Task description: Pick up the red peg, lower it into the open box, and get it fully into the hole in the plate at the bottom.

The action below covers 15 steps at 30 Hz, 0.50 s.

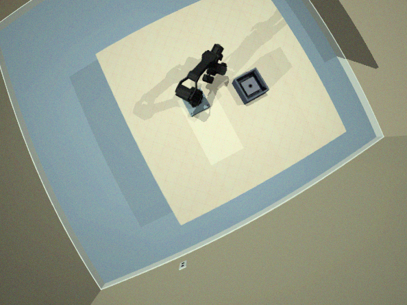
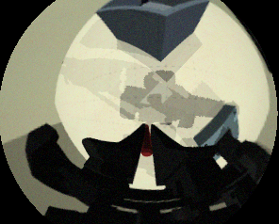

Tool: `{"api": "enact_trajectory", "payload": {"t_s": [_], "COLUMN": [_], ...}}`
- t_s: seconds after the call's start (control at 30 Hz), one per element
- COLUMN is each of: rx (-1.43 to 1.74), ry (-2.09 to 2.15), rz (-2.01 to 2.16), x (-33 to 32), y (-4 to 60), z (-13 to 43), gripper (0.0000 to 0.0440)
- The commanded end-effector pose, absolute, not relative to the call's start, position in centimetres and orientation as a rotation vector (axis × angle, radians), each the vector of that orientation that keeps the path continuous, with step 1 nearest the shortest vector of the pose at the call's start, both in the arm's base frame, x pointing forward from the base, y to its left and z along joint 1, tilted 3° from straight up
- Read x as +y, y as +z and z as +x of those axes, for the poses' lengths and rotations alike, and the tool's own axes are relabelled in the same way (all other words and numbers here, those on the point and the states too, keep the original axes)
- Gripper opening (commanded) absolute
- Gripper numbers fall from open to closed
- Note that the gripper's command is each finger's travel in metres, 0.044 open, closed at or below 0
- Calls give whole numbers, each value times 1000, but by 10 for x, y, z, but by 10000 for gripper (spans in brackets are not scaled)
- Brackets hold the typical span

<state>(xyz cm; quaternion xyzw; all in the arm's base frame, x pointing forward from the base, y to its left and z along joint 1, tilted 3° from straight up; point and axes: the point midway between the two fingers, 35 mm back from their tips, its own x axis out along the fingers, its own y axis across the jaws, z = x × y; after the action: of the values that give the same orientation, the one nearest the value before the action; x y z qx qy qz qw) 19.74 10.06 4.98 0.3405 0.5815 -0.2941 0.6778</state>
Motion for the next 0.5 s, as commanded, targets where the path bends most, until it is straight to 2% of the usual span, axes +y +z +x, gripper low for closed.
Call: {"api": "enact_trajectory", "payload": {"t_s": [0.0,0.47], "rx": [1274,1139], "ry": [-635,-625], "rz": [740,675], "x": [97,63], "y": [65,131], "z": [206,246], "gripper": [5,0]}}
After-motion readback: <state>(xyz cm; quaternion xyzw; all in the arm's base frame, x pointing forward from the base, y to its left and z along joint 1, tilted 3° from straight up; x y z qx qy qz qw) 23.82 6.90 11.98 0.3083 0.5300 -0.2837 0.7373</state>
